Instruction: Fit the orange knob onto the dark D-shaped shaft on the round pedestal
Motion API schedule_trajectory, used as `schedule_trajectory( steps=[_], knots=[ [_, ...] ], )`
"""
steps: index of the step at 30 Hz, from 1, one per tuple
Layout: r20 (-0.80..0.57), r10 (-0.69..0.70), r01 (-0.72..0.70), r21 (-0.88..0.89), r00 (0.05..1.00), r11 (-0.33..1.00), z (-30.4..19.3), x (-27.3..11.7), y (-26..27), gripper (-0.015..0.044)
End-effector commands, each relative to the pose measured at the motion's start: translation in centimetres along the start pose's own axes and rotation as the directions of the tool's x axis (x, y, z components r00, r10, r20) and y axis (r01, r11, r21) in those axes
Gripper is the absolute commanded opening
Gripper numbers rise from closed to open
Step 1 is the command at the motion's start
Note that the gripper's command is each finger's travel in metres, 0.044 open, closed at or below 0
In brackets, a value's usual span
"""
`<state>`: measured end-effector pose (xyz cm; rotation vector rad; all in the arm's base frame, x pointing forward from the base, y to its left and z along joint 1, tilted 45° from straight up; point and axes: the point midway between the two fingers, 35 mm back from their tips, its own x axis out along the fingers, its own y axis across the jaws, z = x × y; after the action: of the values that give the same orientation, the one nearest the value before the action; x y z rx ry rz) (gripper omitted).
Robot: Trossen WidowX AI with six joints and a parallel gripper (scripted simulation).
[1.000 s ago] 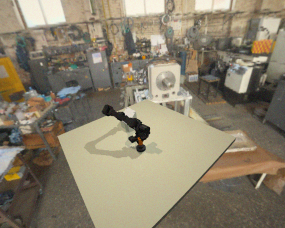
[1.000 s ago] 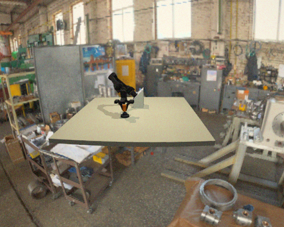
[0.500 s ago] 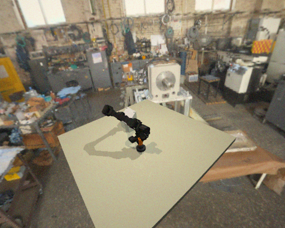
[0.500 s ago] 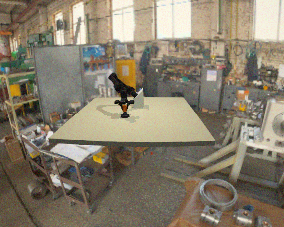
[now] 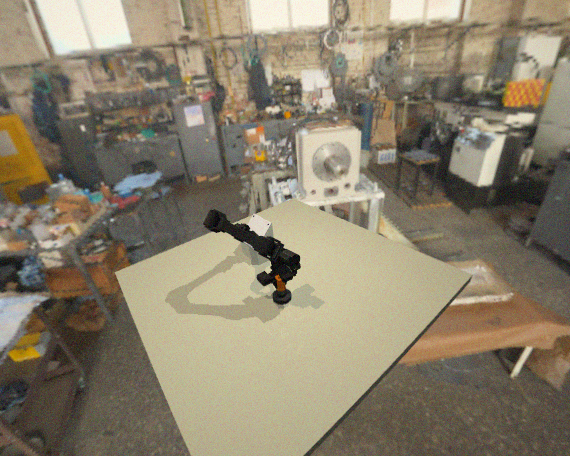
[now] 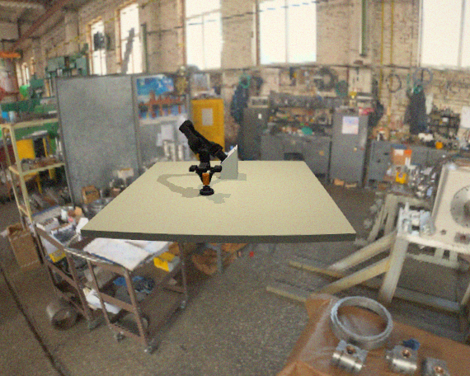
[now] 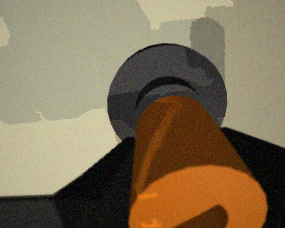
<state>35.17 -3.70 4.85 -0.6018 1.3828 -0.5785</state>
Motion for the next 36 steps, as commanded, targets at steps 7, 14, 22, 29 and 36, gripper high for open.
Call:
schedule_trajectory(
  steps=[7, 14, 22, 29, 36],
  knots=[
    [0.001, -0.003, 0.003, -0.021, 1.000, 1.000, 0.00, 0.06, -0.05, 0.0000],
    [0.001, -0.003, 0.003, -0.052, 1.000, 0.999, 0.00, 0.09, -0.04, 0.0000],
    [0.001, -0.003, 0.003, -0.038, 1.000, 0.999, -0.01, 0.11, 0.01, 0.0000],
    [0.001, -0.003, 0.003, -0.064, 1.000, 0.998, 0.03, 0.12, -0.01, 0.0000],
    [0.001, -0.003, 0.003, -0.010, 1.000, 1.000, 0.09, 0.14, -0.05, 0.0000]
  ],
)
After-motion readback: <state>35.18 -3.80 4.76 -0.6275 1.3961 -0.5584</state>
